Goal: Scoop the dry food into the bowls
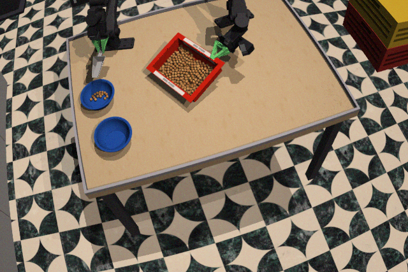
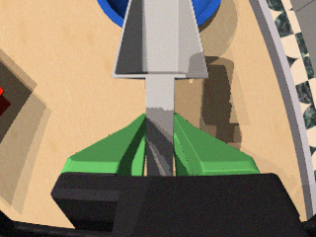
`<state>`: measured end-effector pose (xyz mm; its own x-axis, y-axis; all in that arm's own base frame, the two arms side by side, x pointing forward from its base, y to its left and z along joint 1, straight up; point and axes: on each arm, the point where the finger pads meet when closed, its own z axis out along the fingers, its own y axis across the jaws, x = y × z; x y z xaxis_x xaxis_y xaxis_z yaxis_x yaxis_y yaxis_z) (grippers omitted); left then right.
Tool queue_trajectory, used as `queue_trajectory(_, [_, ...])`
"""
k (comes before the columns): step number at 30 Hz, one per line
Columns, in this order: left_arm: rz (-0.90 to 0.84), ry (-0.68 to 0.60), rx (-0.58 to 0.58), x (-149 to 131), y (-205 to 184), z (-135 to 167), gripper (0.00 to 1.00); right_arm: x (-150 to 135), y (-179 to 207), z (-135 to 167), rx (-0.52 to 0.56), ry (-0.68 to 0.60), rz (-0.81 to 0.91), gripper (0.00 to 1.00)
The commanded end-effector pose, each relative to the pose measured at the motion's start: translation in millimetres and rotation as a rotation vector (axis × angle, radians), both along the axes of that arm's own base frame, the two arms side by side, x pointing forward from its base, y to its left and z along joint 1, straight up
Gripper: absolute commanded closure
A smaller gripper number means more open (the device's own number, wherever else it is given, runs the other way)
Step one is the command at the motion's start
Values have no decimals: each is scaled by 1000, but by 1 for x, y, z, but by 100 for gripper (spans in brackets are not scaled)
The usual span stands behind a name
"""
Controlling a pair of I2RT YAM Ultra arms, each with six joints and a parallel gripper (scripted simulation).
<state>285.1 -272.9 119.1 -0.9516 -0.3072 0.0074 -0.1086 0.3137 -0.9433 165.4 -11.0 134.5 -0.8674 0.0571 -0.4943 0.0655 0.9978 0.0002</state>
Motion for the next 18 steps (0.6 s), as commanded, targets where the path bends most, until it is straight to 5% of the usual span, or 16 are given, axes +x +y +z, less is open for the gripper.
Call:
queue_trajectory(1, [-9, -134, -60, 12, -5, 43, 100, 11, -1, 14, -1, -82, 4, 100])
queue_trajectory(18, [-9, -134, -60, 12, -5, 43, 100, 20, 25, 24, 12, 23, 116, 100])
